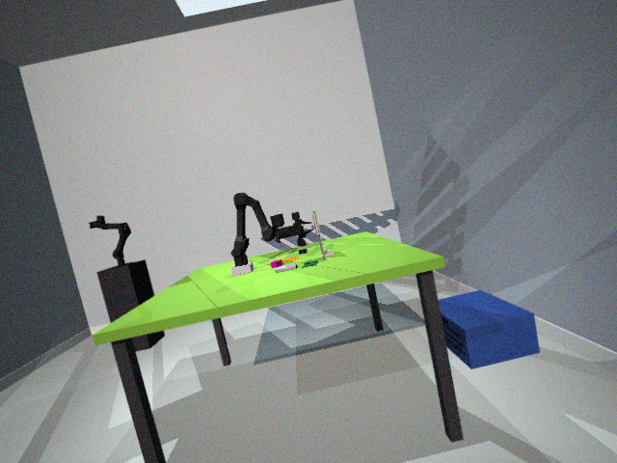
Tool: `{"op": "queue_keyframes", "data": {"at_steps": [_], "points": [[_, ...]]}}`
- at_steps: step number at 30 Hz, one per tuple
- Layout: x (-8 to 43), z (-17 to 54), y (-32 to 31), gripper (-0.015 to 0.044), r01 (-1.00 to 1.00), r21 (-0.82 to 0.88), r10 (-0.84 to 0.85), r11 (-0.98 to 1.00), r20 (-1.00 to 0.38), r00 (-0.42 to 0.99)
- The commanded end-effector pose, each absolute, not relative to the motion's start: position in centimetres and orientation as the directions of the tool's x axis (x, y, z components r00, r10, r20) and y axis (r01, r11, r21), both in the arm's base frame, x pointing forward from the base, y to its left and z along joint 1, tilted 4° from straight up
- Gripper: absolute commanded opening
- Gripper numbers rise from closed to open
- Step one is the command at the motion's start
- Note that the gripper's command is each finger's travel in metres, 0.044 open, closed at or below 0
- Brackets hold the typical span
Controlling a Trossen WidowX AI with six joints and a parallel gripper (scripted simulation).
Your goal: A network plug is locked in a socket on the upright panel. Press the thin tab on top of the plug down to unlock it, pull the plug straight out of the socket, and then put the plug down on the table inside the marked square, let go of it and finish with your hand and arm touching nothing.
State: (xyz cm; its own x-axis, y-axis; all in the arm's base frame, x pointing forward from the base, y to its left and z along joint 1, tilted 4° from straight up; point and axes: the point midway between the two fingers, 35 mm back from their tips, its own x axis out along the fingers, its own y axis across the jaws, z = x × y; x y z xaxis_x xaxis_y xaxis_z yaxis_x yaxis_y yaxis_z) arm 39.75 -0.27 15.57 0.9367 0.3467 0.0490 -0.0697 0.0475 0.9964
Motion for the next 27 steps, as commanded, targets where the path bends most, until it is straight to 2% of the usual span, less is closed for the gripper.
{"op": "queue_keyframes", "data": {"at_steps": [1, 23, 27], "points": [[40.19, 15.7, -0.22, 0.0149, -0.073, 0.996, 0.345, 0.047, 0.052, 0.937], [40.19, 15.7, -0.22, 0.0003, -0.073, 0.996, 0.345, 0.047, 0.052, 0.937], [40.15, 15.7, -0.22, 0.0, -0.073, 0.996, 0.345, 0.047, 0.052, 0.937]]}}
